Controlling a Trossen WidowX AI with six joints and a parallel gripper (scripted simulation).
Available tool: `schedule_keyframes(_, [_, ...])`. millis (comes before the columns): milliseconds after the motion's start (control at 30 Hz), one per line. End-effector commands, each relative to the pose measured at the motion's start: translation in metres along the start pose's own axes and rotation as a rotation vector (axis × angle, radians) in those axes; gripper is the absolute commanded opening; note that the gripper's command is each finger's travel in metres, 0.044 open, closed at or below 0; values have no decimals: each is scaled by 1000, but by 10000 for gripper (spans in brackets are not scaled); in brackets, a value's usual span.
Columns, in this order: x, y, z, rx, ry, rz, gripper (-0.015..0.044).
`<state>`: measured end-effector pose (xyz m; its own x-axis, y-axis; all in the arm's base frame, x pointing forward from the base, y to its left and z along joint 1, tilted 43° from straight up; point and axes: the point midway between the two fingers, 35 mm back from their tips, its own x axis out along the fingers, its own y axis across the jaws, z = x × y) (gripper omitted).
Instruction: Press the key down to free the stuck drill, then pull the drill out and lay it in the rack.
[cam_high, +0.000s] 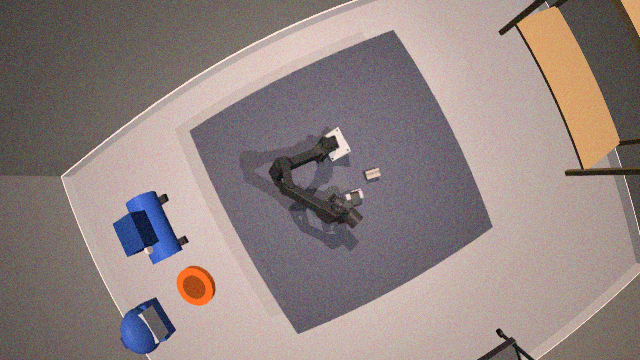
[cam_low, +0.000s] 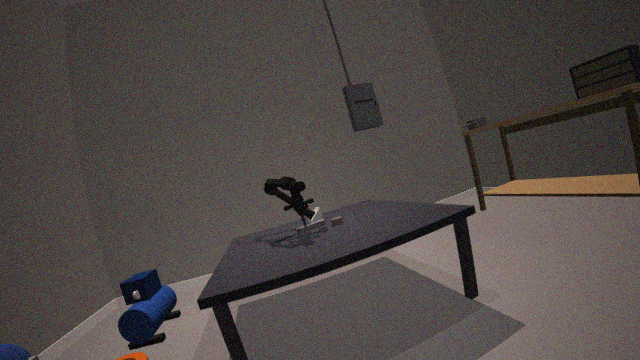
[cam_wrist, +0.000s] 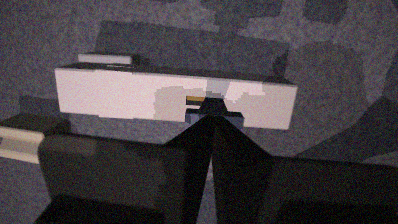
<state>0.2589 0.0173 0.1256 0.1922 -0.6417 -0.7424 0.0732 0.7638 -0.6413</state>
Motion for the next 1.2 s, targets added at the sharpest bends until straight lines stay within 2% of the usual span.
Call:
schedule_keyframes(0, [24, -2, -6, 1, 61, -34, 0])
schedule_keyframes(167, [27, -2, -6, 1, 61, -34, 0])
schedule_keyframes(300, [10, 0, -2, 0, 61, -31, 105])
schedule_keyframes(500, [-48, 3, 5, -1, 63, -31, 263])
schedule_keyframes(667, [-44, 5, 6, -21, 50, -29, 394])
schedule_keyframes(733, [-38, 19, 9, -154, 52, -24, 440])
schedule_keyframes(1033, [11, 117, 10, -1087, 63, 9, 440])
schedule_keyframes(1167, [26, 141, 5, -1331, 65, 18, 440])
